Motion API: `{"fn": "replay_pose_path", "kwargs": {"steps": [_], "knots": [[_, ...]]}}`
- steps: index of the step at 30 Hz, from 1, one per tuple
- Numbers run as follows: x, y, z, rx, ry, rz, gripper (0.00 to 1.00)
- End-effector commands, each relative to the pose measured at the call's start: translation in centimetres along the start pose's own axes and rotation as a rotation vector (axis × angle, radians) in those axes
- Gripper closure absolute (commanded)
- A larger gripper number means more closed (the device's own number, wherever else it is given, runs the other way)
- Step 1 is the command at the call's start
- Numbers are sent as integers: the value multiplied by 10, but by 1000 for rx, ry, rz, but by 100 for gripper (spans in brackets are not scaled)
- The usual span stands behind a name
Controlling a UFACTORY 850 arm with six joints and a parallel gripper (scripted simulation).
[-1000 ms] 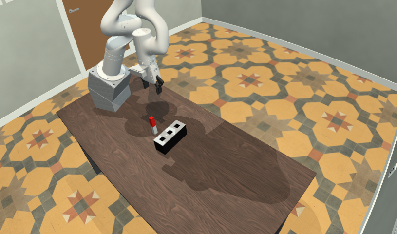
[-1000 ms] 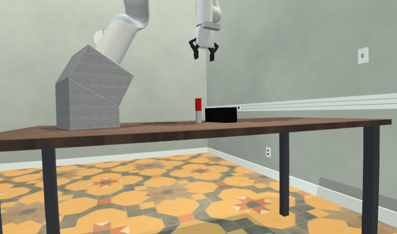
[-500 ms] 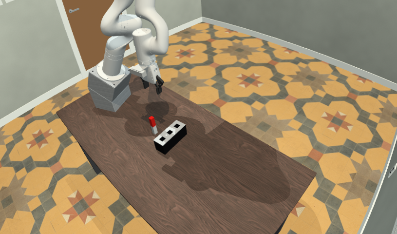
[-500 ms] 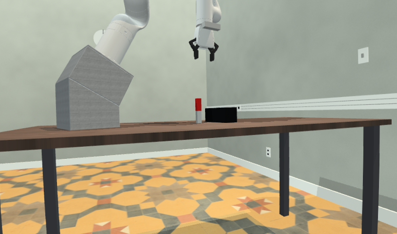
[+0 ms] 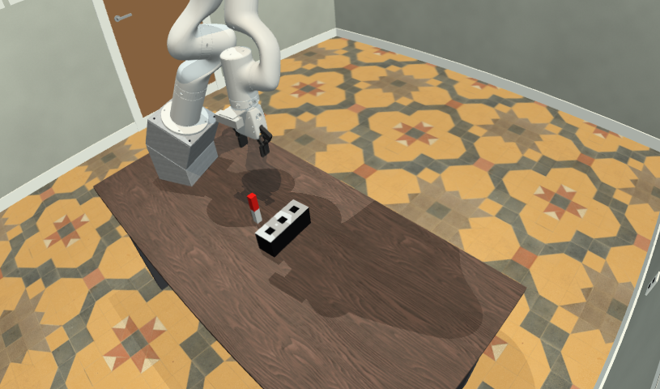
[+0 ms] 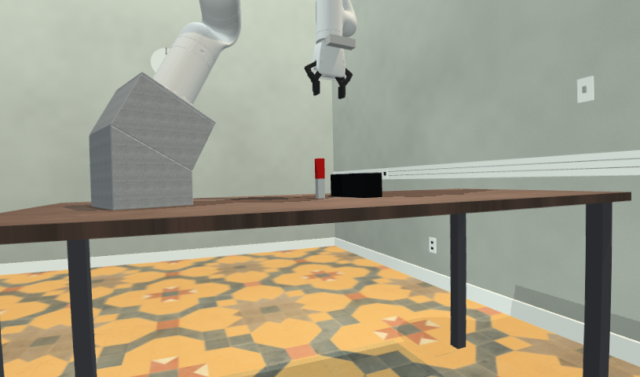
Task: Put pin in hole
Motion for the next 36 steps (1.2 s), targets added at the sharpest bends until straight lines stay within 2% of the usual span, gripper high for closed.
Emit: {"fn": "replay_pose_path", "kwargs": {"steps": [1,2,18,19,22,29,35,36], "knots": [[-1,0,0,1,-1,0,0],[54,-2,19,6,-17,16,0],[54,-2,19,6,-17,16,0],[52,-3,88,7,-9,17,0],[52,-3,93,7,-9,17,0],[51,-3,165,7,-9,17,0],[51,-3,168,7,-9,17,0],[50,-3,183,7,-17,17,0]]}}
Point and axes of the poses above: the point where the finger pads meet when closed, its own z axis out along the fingers, its own x axis across the jaws, y = z × x, the point moved 7 cm from there along -z, back along the fingers, and after that the axes turned 14 degrees about -z, right-handed, at the moved point
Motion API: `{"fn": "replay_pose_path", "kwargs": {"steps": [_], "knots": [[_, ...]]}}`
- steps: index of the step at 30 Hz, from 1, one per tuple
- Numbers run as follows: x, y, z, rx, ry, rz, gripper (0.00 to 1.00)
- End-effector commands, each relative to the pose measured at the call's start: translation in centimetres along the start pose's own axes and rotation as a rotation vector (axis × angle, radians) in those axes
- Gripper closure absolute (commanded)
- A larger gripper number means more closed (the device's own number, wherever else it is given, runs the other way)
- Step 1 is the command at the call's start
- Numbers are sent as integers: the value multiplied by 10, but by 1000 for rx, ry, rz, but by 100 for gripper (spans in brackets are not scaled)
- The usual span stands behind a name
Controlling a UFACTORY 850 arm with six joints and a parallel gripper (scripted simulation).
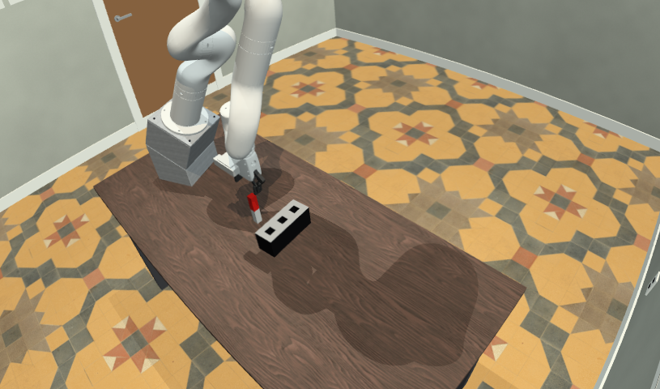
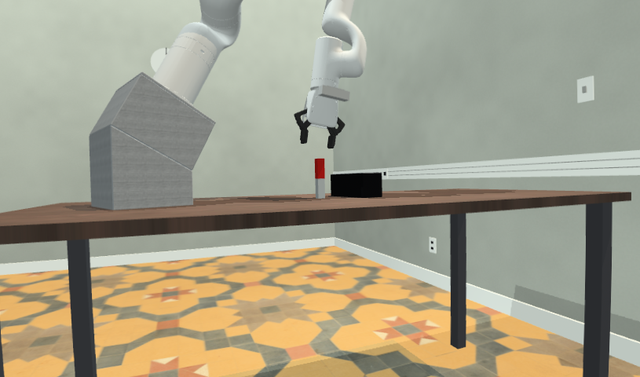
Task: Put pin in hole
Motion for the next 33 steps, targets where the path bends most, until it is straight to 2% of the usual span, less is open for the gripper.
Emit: {"fn": "replay_pose_path", "kwargs": {"steps": [1,16,17,33], "knots": [[2,3,23,74,-121,-16,0],[2,3,23,74,-121,-16,0],[-4,-2,63,61,-109,-14,0],[-4,-2,63,61,-109,-14,0]]}}
Point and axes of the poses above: the point where the finger pads meet when closed, its own z axis out along the fingers, its own x axis across the jaws, y = z × x, the point moved 7 cm from there along -z, back along the fingers, and after that the axes turned 14 degrees about -z, right-handed, at the moved point
